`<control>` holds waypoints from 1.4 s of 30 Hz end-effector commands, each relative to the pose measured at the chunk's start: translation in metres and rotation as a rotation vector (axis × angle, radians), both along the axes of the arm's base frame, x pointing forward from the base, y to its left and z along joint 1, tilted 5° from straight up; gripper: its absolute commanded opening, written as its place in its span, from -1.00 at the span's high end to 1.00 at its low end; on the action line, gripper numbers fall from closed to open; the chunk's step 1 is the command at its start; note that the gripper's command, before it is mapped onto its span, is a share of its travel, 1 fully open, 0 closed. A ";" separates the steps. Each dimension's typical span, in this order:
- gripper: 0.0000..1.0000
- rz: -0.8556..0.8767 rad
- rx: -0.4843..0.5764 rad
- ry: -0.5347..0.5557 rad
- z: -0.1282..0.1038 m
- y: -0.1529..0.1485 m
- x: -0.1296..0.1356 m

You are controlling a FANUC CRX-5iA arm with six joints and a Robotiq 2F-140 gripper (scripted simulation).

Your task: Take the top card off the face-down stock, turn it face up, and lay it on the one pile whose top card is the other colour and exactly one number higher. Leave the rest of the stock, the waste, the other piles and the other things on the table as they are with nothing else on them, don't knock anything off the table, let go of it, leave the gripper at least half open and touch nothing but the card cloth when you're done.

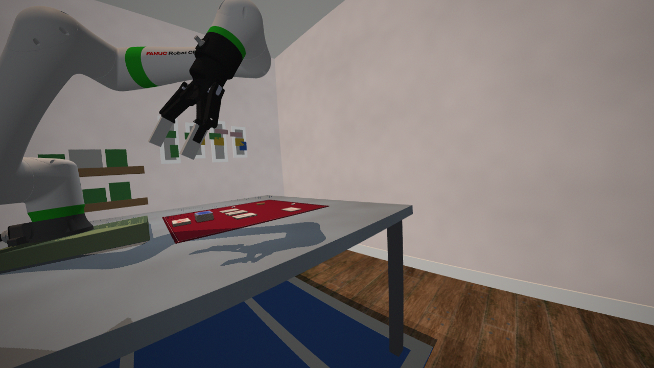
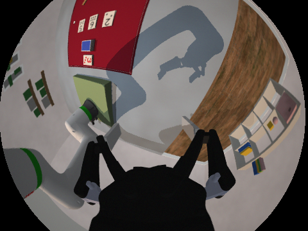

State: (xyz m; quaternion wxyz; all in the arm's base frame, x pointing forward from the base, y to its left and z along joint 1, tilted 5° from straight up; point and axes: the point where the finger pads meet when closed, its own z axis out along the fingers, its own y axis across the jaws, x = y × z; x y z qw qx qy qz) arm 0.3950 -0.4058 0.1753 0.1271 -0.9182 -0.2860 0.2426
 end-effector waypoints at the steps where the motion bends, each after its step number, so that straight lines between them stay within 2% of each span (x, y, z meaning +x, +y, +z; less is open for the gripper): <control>1: -1.00 0.000 0.000 0.000 0.000 0.000 0.000; 18: -1.00 0.001 0.000 -0.001 0.000 0.000 0.000; 21: -1.00 0.047 0.006 -0.022 -0.004 0.016 0.012; 23: -1.00 0.135 0.018 -0.064 -0.011 0.048 0.034; 26: -1.00 0.340 0.057 -0.161 -0.029 0.132 0.072; 27: -1.00 0.347 0.058 -0.165 -0.030 0.136 0.073; 29: -1.00 0.509 0.097 -0.241 -0.045 0.209 0.090; 30: -1.00 0.519 0.099 -0.246 -0.046 0.213 0.090; 31: -1.00 0.605 0.123 -0.287 -0.055 0.254 0.093; 32: -1.00 0.678 0.145 -0.322 -0.063 0.288 0.093; 35: -1.00 0.689 0.149 -0.327 -0.064 0.293 0.092; 37: -1.00 0.837 0.199 -0.399 -0.082 0.363 0.081; 39: -1.00 0.950 0.242 -0.454 -0.096 0.414 0.065; 42: -1.00 1.041 0.279 -0.499 -0.108 0.454 0.046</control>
